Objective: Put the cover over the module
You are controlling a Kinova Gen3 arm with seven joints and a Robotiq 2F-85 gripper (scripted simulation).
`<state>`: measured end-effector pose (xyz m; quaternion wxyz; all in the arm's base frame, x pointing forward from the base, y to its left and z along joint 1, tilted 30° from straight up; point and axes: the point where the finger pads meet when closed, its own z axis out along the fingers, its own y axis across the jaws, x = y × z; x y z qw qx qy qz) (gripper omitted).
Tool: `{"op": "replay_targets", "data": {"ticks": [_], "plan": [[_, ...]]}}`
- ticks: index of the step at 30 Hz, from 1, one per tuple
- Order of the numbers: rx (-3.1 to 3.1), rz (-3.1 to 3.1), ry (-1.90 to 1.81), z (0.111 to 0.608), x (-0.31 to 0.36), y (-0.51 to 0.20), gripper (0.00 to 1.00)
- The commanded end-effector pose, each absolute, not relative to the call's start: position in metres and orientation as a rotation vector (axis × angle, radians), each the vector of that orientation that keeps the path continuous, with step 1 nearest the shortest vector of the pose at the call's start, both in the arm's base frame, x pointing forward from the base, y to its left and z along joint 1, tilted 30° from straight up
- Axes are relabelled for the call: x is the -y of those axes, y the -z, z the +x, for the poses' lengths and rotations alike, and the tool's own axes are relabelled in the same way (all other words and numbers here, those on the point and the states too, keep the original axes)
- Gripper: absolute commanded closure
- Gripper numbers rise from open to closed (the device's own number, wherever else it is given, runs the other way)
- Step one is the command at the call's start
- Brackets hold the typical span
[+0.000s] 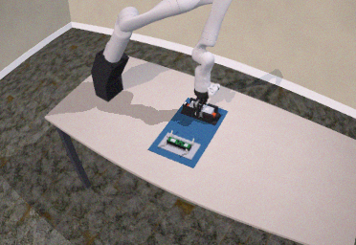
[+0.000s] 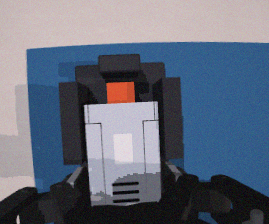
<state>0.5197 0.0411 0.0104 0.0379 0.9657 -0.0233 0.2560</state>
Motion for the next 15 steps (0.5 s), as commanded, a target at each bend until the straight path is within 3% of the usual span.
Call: {"op": "replay_targets", "data": {"ticks": [1, 6, 7, 15], "plan": [[0.071, 2.963, -0.787, 0.5199, -0.0413, -0.0110, 0.30], [0.071, 2.963, -0.787, 0.5199, -0.0413, -0.0110, 0.30], [0.071, 2.963, -0.787, 0.5199, -0.0413, -0.0110, 1.00], [0.071, 2.963, -0.787, 0.5199, -0.0413, -0.0110, 1.00]]}}
